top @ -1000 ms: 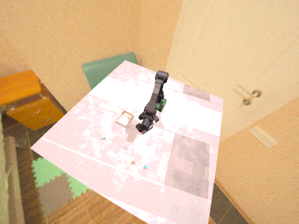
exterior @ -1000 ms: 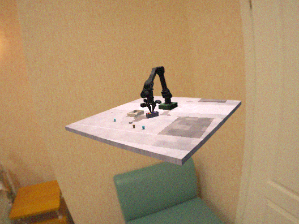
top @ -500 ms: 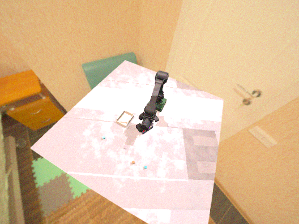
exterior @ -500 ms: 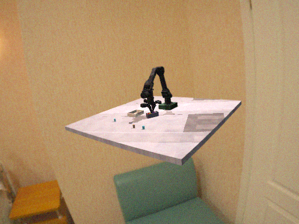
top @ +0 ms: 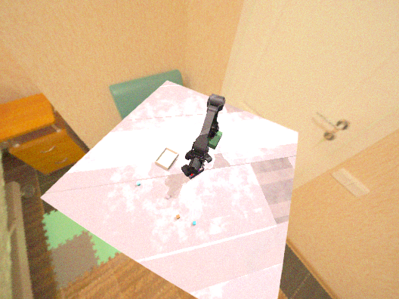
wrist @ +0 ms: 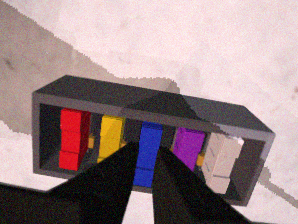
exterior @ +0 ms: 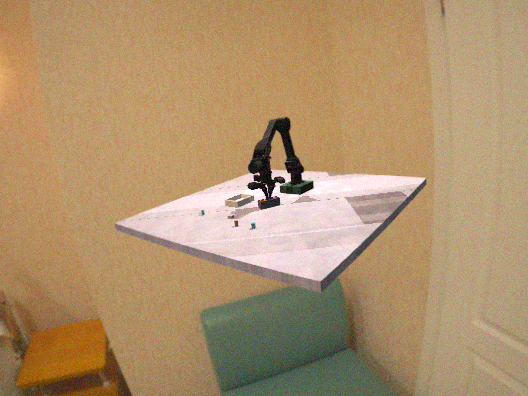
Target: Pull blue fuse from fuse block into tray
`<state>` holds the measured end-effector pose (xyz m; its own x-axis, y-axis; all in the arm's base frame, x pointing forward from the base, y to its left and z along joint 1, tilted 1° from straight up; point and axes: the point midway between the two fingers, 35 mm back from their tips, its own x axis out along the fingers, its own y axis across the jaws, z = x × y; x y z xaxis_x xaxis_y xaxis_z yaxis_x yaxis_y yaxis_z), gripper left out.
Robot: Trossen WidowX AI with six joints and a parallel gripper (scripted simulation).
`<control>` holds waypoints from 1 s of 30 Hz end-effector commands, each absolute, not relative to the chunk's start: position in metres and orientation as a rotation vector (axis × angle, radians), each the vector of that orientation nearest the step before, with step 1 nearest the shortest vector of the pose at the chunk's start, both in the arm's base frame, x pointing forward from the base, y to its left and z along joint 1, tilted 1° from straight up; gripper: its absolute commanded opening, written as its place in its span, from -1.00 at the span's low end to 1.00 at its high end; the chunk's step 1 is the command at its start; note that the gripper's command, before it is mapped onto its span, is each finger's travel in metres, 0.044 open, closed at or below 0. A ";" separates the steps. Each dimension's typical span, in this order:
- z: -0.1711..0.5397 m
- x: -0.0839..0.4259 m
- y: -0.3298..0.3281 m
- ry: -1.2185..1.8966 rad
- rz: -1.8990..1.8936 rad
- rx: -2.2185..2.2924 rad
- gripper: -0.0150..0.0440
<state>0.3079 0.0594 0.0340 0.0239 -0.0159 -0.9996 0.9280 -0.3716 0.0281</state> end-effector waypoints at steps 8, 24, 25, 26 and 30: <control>0.039 0.308 0.060 0.976 -1.468 1.488 -0.49; 0.047 0.308 0.060 0.977 -1.468 1.489 -0.49; 0.048 0.308 0.060 0.977 -1.468 1.489 -0.49; 0.048 0.308 0.060 0.977 -1.468 1.489 -0.49; 0.050 0.308 0.060 0.977 -1.469 1.489 -0.49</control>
